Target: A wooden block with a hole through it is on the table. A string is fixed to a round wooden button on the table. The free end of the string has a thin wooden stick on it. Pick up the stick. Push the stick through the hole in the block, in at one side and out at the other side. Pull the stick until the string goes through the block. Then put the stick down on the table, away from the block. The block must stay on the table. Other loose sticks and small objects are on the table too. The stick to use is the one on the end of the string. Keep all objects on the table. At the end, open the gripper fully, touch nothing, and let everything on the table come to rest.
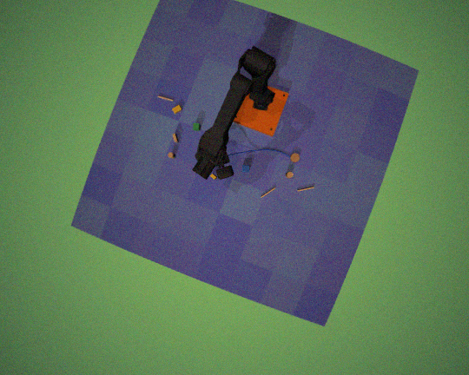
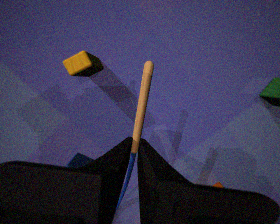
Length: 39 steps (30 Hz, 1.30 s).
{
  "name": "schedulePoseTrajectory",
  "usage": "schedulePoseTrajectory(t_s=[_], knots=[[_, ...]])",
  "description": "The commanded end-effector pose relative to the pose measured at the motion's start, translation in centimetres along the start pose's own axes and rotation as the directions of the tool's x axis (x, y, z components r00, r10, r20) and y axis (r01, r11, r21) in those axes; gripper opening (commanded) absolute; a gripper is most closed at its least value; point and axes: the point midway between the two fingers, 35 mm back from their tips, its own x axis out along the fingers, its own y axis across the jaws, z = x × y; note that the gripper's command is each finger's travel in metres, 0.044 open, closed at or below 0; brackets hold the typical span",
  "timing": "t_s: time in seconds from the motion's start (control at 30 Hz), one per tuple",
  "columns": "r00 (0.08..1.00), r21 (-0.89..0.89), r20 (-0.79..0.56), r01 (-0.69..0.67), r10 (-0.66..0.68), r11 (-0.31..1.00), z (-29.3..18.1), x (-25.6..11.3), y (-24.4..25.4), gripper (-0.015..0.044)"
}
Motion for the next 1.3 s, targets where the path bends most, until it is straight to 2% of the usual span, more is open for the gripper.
schedulePoseTrajectory(t_s=[0.0, 1.27], knots=[[1.000, 0.041, 0.003, -0.004, 0.004, 0.999, 0.2, -0.2, 0.6, 0.0000], [1.000, 0.439, -0.002, -0.006, 0.008, 0.898, 0.4, -0.6, 5.4, 0.0000]])
